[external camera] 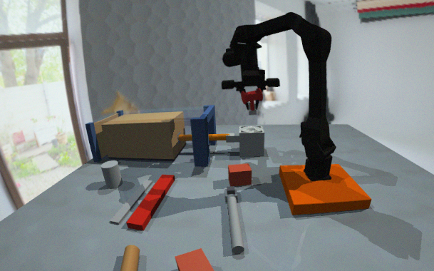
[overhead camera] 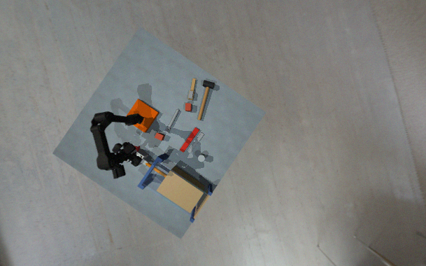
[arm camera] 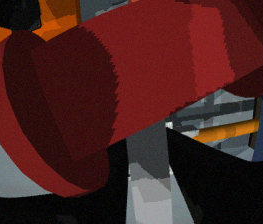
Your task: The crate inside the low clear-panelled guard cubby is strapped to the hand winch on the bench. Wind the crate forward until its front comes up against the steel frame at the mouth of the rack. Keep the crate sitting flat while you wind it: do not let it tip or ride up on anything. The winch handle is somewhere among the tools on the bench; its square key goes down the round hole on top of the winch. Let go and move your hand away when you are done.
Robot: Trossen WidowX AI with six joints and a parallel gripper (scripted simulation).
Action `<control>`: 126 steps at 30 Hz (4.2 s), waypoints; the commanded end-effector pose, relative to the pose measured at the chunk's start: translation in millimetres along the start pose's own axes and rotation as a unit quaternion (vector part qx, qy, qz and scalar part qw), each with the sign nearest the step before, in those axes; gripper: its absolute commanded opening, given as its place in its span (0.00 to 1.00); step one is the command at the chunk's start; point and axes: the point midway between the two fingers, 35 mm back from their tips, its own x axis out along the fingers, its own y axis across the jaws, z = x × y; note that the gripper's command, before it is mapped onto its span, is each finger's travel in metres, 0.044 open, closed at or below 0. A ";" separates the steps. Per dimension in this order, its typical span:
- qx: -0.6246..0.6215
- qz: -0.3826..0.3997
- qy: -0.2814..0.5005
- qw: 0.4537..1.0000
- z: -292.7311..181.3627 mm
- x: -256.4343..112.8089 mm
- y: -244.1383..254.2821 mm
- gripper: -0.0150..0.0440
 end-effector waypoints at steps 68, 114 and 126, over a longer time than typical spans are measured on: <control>-0.001 0.000 -0.003 1.000 -0.7 2.5 -0.3 0.25; -0.011 -0.015 -0.104 0.994 -10.5 30.9 -2.7 0.25; -0.011 -0.015 -0.104 0.994 -9.4 31.0 -1.7 0.25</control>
